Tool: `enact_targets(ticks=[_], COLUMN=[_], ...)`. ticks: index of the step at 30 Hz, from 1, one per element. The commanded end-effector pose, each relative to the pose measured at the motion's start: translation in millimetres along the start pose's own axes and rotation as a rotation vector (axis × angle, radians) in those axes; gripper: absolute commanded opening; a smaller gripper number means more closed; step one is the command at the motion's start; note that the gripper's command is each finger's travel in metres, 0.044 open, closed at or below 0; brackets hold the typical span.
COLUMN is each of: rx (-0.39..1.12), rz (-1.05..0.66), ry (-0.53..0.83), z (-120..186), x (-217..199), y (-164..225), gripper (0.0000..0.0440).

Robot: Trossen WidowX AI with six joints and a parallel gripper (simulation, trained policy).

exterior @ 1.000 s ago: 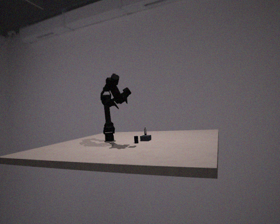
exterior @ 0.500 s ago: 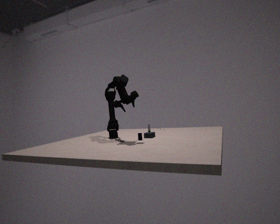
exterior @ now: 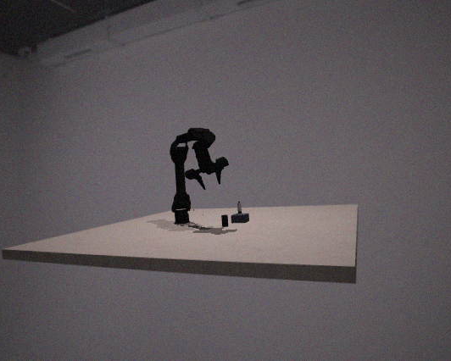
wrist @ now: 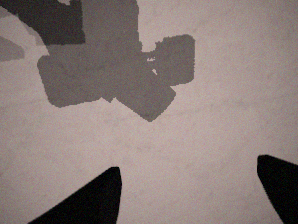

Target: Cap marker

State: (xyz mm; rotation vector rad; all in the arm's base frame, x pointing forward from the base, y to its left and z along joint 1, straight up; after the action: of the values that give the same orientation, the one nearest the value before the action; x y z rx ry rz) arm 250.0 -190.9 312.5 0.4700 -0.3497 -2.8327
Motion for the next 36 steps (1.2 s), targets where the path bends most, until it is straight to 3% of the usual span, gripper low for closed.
enact_targets(ticks=[1, 36], rx=[-0.032, -0.241], rz=[-0.001, 0.027], ry=[-0.039, -0.266], z=[-13.4, -88.8], x=[-4.4, -28.2], y=[-1.2, -31.9], gripper=[0.0322, 0.0316])
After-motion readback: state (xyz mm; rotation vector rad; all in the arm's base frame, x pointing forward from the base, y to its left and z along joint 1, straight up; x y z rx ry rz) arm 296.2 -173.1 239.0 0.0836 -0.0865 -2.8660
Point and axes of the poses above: the point midway between the two fingers, 35 mm back from their tips, its own z axis back along the fingers, its own x axis across the jaws, y = z × x, the point moved 9 cm from there along z, back along the fingers, and after that the axes turned 4 degrees about z, right-handed, at the moved point
